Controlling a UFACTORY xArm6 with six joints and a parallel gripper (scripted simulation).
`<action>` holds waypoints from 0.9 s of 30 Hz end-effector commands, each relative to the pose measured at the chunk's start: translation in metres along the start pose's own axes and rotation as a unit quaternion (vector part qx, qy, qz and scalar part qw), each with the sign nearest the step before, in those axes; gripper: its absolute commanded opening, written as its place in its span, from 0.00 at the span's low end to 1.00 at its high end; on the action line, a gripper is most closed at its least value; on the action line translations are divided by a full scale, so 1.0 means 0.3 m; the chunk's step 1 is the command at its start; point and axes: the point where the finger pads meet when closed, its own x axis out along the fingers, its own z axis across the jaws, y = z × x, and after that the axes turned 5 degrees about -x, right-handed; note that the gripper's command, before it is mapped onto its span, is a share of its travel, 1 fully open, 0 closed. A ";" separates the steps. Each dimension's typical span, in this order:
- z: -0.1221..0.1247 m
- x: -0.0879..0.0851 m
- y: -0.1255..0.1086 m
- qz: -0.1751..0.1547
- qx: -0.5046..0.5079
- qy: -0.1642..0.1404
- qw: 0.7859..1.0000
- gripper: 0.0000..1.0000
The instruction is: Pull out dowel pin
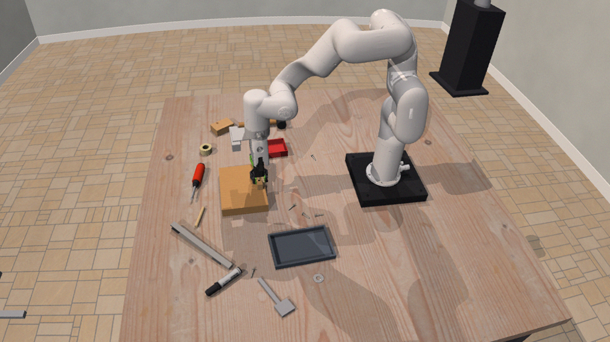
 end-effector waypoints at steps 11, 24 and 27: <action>0.001 -0.079 0.005 0.002 0.022 -0.001 1.000 0.00; 0.001 -0.092 0.005 0.002 0.022 -0.001 1.000 0.00; 0.001 -0.092 0.005 0.002 0.022 -0.001 1.000 0.00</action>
